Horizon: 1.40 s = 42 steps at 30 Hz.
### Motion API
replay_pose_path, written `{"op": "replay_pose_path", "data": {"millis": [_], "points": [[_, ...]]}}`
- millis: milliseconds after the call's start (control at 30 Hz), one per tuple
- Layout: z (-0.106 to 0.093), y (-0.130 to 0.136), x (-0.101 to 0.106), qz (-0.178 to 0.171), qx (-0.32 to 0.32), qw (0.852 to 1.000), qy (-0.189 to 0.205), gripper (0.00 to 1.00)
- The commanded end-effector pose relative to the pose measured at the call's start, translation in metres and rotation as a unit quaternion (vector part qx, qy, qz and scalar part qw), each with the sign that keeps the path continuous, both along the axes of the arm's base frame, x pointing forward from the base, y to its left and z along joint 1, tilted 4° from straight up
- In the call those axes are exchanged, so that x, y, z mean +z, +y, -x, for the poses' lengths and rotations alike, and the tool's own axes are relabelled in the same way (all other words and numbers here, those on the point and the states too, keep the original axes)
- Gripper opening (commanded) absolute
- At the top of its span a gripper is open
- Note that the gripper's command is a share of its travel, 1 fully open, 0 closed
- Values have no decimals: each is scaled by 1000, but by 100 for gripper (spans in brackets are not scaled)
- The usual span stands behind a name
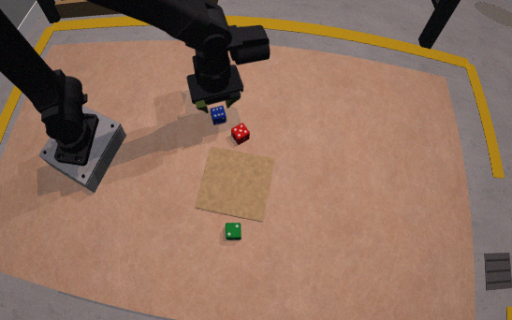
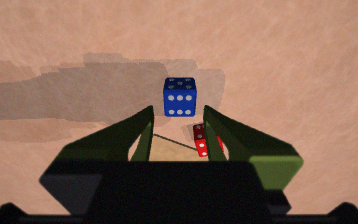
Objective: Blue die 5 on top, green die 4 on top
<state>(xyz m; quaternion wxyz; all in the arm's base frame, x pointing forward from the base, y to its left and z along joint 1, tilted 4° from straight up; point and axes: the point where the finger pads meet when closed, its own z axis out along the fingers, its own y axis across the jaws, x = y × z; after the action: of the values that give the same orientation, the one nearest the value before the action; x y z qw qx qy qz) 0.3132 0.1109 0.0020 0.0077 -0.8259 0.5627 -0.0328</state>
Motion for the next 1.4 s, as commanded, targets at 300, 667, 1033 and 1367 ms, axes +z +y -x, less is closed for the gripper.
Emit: {"op": "replay_pose_path", "data": {"millis": [300,667,1033,1367], "points": [[-8,-2,-5,-4,-2,1000,-7,45],[-8,-2,-5,-4,-2,1000,-7,45],[-8,-2,-5,-4,-2,1000,-7,45],[-8,-2,-5,-4,-2,1000,-7,45]]}}
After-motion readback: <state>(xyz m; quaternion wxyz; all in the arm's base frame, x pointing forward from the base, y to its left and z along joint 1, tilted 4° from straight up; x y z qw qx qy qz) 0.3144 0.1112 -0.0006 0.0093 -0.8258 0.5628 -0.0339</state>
